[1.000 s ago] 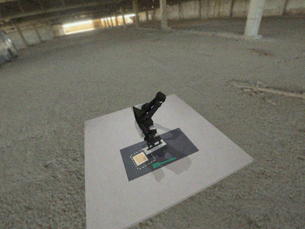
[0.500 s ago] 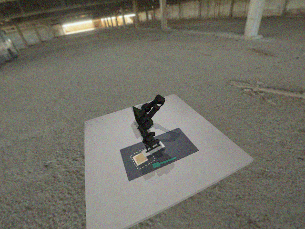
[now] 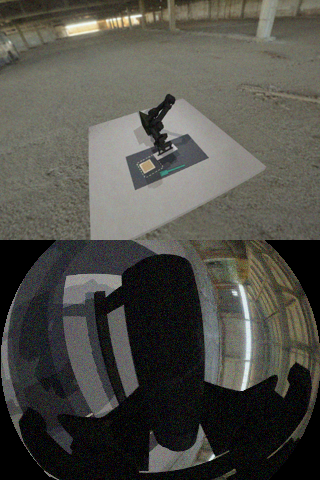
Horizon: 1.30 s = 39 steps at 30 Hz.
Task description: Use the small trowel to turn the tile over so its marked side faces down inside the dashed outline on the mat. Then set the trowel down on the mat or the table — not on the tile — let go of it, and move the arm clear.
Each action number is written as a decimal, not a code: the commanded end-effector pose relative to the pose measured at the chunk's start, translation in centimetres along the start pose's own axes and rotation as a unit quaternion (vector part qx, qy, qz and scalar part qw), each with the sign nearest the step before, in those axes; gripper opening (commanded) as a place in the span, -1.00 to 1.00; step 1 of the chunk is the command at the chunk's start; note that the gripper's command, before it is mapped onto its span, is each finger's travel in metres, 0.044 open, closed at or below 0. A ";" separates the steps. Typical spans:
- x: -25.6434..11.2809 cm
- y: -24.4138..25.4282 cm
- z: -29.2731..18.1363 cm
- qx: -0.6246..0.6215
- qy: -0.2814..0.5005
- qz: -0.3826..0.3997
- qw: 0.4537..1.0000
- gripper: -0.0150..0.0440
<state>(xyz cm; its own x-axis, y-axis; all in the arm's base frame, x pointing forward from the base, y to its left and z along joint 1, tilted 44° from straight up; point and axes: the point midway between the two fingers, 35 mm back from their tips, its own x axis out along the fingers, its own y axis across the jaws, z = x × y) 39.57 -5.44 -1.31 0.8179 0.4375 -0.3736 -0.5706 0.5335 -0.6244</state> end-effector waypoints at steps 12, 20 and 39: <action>-2.3 -1.7 4.3 0.002 0.004 -0.006 1.000 -0.49; -2.3 -1.7 4.4 0.002 0.004 -0.006 1.000 -0.49; -2.3 -1.7 4.4 0.002 0.004 -0.006 1.000 -0.49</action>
<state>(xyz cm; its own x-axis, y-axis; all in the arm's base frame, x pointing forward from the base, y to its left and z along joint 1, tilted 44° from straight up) 38.33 -3.97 3.58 0.8200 0.4360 -0.3708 -0.5674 0.5344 -0.6265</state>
